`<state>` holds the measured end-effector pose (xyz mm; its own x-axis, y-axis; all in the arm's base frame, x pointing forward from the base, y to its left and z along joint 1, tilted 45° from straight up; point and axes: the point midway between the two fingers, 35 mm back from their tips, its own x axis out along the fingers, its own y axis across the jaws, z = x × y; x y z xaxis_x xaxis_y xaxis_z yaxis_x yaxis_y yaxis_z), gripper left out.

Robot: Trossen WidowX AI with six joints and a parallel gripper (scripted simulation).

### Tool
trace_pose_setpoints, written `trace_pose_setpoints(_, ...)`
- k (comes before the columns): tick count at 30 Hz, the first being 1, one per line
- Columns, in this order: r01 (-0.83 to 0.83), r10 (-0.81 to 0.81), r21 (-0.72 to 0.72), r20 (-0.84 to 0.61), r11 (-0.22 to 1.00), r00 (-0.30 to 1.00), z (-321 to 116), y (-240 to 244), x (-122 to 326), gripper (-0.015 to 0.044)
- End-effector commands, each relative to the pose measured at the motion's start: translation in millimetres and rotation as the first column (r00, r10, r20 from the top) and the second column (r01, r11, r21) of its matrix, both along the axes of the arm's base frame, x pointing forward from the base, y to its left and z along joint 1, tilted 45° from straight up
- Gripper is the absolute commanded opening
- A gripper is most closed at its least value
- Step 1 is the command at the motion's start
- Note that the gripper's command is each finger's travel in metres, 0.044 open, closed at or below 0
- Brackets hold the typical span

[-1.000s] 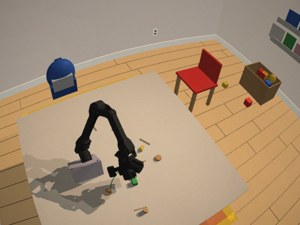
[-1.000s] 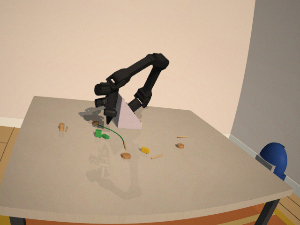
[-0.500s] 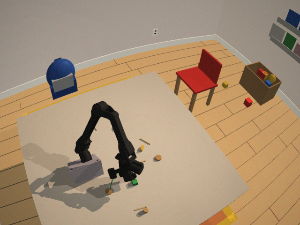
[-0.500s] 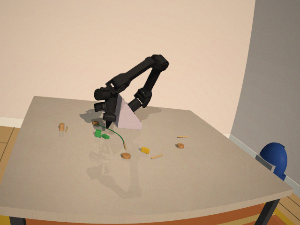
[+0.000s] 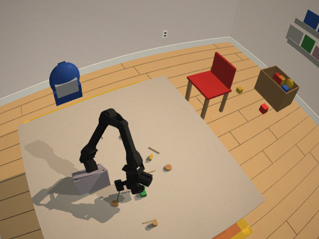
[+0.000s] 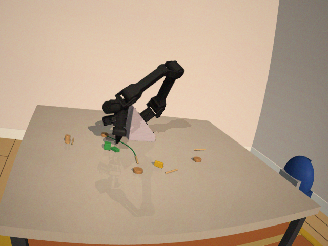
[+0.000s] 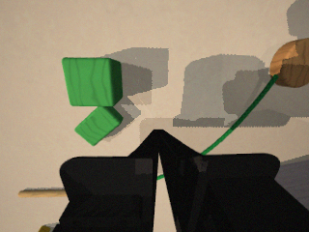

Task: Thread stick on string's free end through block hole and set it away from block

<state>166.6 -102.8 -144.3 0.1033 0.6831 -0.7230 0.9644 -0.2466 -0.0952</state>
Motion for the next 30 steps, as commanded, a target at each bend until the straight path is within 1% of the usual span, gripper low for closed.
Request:
trace_pose_setpoints(1, 0.005, -0.005, 0.009, -0.005, 1.000, 1.000, -1, 2, 1, 0.0000)
trace_pose_setpoints(30, 0.005, -0.005, 0.007, -0.002, 1.000, 1.000, -7, -13, 48, 0.0000)
